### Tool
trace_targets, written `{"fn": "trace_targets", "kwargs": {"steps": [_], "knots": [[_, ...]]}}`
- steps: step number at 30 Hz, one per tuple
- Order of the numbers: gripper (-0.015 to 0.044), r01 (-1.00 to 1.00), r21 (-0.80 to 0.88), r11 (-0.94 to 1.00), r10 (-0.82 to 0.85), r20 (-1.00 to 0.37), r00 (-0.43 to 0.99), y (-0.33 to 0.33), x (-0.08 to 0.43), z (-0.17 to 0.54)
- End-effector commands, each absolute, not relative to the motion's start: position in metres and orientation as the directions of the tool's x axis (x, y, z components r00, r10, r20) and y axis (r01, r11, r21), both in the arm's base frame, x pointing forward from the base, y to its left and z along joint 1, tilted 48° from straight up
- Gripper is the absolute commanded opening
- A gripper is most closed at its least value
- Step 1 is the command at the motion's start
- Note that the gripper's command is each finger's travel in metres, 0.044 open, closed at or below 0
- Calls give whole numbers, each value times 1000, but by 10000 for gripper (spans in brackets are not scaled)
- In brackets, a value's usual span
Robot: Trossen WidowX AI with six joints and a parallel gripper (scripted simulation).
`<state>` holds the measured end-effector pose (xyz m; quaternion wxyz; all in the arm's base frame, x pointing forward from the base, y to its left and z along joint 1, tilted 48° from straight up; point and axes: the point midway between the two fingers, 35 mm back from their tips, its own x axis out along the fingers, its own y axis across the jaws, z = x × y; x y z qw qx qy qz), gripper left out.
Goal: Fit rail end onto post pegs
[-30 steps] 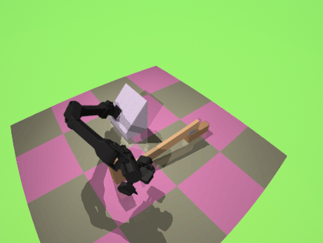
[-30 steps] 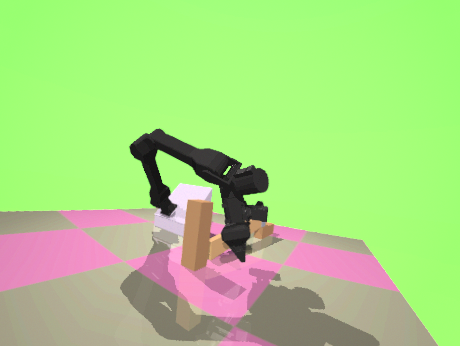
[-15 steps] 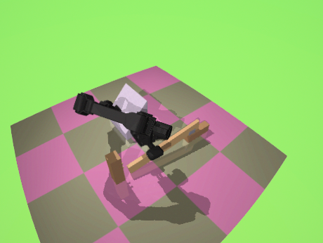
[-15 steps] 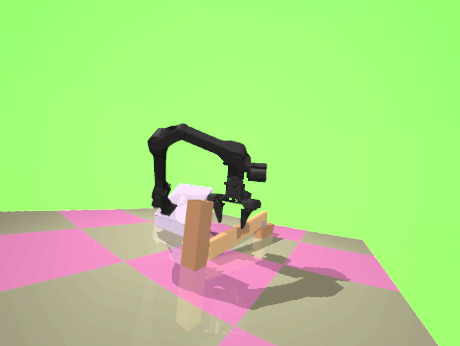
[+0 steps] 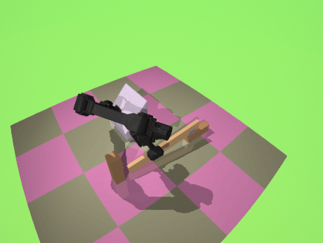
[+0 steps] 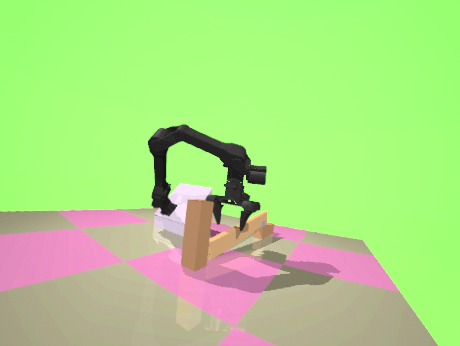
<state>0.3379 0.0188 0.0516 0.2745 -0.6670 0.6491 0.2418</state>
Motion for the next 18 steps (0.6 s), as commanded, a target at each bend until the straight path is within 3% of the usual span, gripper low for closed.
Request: {"fn": "trace_targets", "kwargs": {"steps": [1,18], "knots": [[440,-999,-50,-13,-735,-676,43,14,339,47],[440,-999,-50,-13,-735,-676,43,-7,340,28]]}}
